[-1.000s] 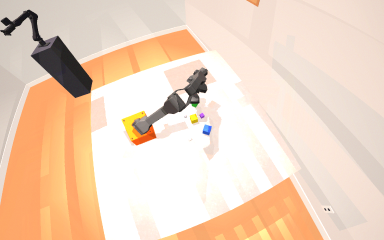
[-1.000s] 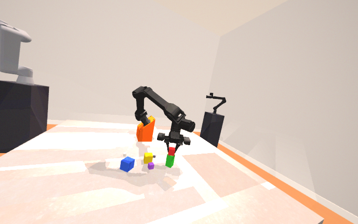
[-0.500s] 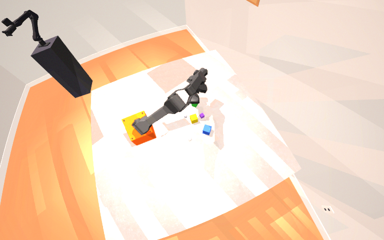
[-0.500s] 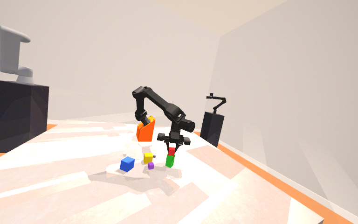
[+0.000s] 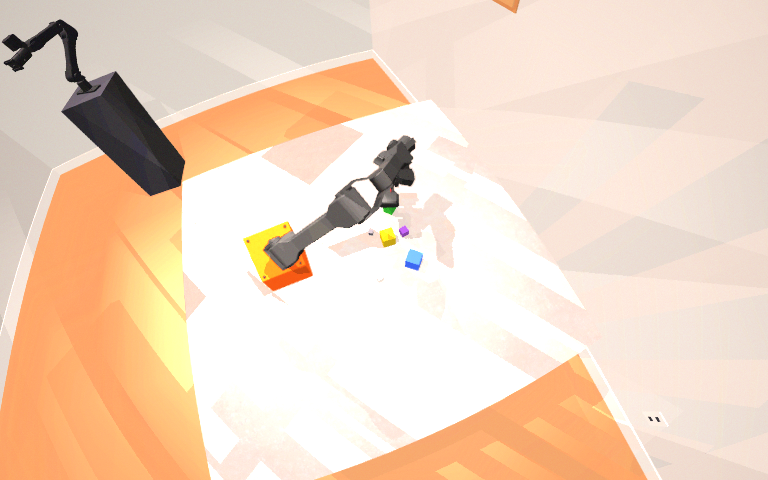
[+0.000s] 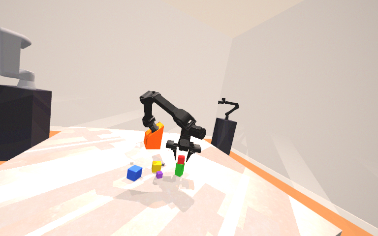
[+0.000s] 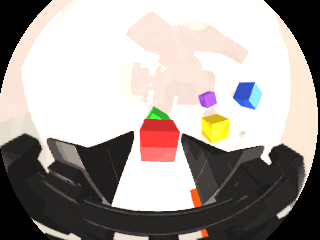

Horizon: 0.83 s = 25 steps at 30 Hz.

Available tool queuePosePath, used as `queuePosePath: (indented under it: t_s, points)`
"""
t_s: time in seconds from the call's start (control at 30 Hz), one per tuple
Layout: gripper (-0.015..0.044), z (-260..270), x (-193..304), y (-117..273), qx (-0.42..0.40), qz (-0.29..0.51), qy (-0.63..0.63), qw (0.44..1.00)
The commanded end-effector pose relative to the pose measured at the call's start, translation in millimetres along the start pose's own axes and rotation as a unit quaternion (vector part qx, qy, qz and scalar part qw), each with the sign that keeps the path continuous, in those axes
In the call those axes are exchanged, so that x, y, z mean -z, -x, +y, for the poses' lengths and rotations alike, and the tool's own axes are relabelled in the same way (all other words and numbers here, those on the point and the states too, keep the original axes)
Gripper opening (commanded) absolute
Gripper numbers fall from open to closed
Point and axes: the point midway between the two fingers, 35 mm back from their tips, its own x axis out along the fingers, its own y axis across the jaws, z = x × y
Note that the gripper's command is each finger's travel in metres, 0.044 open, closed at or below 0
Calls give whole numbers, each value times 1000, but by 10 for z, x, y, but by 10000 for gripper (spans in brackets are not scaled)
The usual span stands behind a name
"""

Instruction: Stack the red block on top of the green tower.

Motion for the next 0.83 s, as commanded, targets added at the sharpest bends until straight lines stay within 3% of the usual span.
queuePosePath:
  t_s: [0.0,0.1,0.8]
  points:
    - [368,0,1,-2,0,0,0,1000]
    - [440,0,1,-2,0,0,0,1000]
    - [440,0,1,-2,0,0,0,1000]
